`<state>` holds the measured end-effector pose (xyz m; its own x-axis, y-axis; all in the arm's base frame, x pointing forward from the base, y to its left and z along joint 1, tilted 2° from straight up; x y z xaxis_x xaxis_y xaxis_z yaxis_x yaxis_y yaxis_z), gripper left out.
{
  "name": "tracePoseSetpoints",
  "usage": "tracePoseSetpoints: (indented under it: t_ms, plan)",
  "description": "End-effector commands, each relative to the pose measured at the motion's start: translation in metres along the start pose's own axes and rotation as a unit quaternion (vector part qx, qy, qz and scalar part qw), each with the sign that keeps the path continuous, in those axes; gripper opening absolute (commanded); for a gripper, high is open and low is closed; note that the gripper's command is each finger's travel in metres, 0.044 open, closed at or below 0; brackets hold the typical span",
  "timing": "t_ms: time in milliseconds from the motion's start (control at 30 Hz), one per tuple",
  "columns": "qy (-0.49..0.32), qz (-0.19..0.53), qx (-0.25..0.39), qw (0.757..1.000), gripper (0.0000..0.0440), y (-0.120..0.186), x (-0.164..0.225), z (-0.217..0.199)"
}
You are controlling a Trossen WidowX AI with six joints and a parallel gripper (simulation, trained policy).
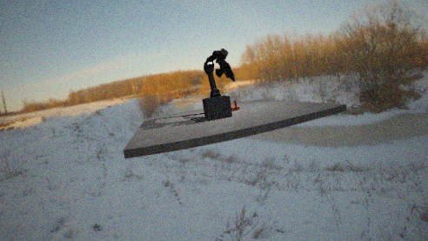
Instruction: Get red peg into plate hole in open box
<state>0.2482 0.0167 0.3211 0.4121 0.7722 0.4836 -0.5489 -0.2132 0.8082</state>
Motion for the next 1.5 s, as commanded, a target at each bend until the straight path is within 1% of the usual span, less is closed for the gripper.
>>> tracePoseSetpoints:
  t_ms: [0, 167, 367, 667, 1067, 1267, 1467]
  plan:
    - [0.033, -0.009, 0.049, 0.998, 0.0433, -0.013, 0.002, -0.018]
    - [0.078, -0.025, 0.109, 0.991, 0.0432, -0.028, 0.003, -0.043]
    - [0.13, -0.049, 0.173, 0.975, 0.0433, -0.043, 0.001, -0.071]
    - [0.197, -0.087, 0.244, 0.945, 0.044, -0.06, -0.008, -0.106]
    - [0.252, -0.118, 0.302, 0.912, 0.044, -0.081, -0.026, -0.134]
    - [0.258, -0.127, 0.321, 0.902, 0.044, -0.097, -0.041, -0.144]
    - [0.258, -0.134, 0.33, 0.898, 0.044, -0.114, -0.056, -0.151]
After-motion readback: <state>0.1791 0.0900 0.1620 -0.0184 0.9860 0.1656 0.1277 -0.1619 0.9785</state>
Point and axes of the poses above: the point midway between the two fingers, 35 mm back from their tips, its own y axis back along the fingers, its own z axis across the jaws, x = y × z, the point moved 7 cm from there along y, back along the fingers, and after that the axes turned 5 degrees about -y, right-handed, at the moved point
